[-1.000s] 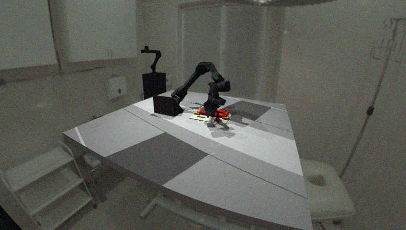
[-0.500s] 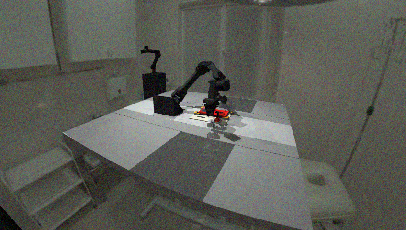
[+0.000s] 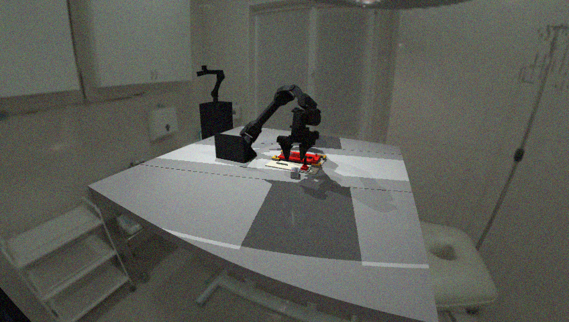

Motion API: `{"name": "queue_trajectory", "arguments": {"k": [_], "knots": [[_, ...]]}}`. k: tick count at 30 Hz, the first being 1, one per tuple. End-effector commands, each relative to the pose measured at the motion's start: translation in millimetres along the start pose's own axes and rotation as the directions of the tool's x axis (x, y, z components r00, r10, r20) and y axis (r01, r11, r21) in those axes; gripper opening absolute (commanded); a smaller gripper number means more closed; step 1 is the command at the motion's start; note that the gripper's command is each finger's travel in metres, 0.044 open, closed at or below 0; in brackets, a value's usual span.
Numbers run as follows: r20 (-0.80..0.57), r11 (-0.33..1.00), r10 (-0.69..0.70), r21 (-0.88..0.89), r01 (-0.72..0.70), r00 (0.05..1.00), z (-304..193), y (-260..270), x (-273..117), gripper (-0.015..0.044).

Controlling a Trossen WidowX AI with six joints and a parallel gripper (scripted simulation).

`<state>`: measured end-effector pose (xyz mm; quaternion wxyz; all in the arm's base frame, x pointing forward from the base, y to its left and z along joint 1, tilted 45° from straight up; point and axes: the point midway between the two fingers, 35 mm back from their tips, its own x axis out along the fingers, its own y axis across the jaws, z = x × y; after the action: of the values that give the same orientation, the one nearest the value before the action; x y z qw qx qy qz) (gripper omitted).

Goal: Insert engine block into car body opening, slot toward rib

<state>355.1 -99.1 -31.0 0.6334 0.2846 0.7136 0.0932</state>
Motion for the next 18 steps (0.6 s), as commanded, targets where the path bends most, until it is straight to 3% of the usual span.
{"name": "queue_trajectory", "arguments": {"k": [1,18], "knots": [[-0.012,0.992,0.030,0.122,-0.029,0.999,1.2,-1.7,-2.1,0.0440],[-0.053,0.762,0.159,0.642,-0.088,0.986,3.3,-6.2,-16.9,0.0440]]}}
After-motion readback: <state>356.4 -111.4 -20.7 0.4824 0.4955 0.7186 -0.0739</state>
